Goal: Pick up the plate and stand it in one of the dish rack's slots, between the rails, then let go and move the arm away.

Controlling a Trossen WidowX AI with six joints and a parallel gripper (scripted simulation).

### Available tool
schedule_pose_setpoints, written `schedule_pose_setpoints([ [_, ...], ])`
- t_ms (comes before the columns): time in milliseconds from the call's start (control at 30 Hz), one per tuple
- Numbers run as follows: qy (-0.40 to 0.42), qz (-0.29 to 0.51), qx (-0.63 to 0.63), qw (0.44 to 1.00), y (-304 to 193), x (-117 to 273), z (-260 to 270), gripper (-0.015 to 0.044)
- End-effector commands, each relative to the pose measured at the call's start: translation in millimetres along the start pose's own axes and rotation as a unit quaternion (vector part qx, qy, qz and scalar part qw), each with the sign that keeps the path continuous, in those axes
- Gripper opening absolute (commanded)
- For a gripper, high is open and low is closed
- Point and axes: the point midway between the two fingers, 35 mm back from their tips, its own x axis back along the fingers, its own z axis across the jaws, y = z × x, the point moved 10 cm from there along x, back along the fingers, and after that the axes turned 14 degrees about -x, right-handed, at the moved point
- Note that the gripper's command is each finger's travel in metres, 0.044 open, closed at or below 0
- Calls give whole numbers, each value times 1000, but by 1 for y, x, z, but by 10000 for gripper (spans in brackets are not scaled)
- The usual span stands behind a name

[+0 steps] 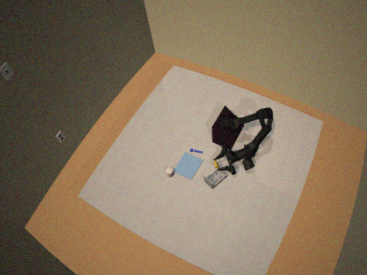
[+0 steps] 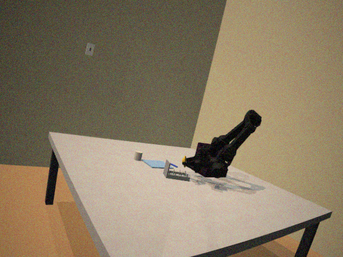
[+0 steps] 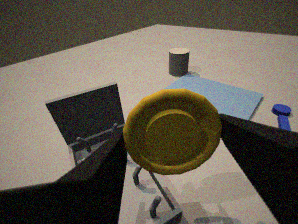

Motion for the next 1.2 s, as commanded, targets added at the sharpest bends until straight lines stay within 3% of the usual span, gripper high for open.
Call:
schedule_pose_setpoints([
  [0, 35, -16, 3, 999, -5, 5, -7, 0],
  [633, 230, -68, -22, 971, -22, 37, -35, 0],
  [1167, 235, -68, -23, 969, -35, 29, -34, 0],
])
